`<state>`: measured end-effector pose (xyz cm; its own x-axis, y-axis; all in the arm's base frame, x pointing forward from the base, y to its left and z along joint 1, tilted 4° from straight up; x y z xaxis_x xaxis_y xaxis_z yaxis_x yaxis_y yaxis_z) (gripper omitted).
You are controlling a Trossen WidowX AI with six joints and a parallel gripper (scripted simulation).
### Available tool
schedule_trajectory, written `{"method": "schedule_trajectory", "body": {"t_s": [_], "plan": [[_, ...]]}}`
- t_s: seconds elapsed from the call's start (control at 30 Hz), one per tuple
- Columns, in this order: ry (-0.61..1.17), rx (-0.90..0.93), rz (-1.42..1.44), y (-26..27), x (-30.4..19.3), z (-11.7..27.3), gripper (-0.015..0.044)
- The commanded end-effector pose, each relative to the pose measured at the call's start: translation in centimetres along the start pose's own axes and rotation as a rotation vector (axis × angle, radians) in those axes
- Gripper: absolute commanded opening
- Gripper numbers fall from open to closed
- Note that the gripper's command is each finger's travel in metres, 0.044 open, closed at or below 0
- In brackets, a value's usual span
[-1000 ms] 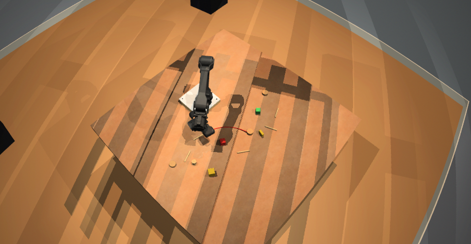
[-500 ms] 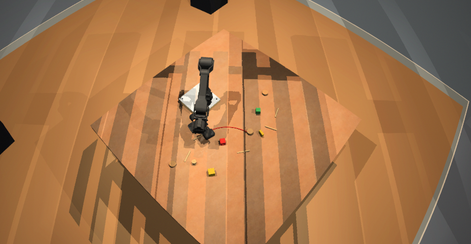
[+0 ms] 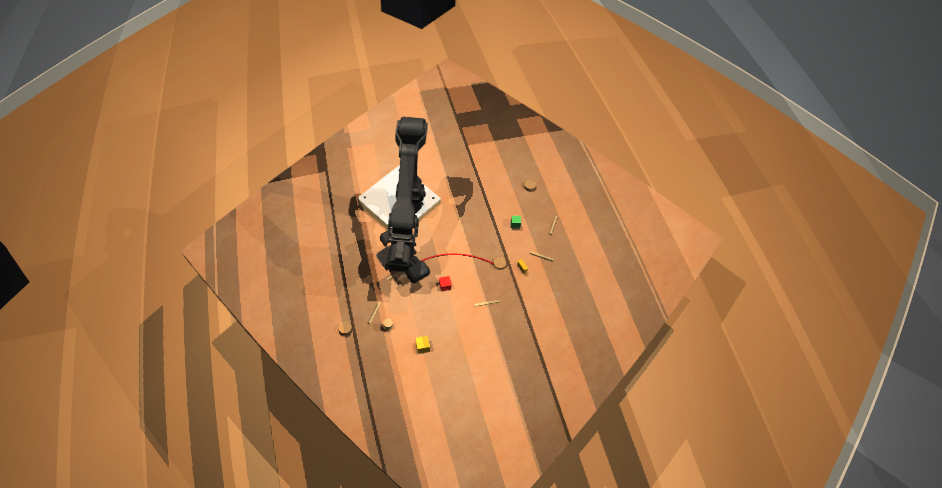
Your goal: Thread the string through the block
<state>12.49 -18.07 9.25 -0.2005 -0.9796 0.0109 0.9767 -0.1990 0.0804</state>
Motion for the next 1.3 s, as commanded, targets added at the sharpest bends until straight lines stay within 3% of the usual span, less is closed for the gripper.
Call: {"method": "schedule_trajectory", "body": {"t_s": [0.0,0.07,0.23,1.27], "plan": [[0.004,0.002,-0.004,0.0,-0.1,-0.3,0.0122],[0.004,0.002,-0.004,0.0,-0.1,-0.3,0.0122],[0.000,0.000,0.000,0.0,0.0,-0.2,0.0000],[0.000,0.000,0.000,0.1,0.1,2.7,0.0000]]}}
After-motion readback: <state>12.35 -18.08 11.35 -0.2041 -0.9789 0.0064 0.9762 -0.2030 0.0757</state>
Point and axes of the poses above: the point midway between the two fingers, 35 mm back from their tips, its own z axis back along the fingers, its own y axis across the jaws, x = y × z, the point moved 7 cm from there along z, back along the fingers, and after that the axes turned 6 degrees about z, right-handed, at the moved point
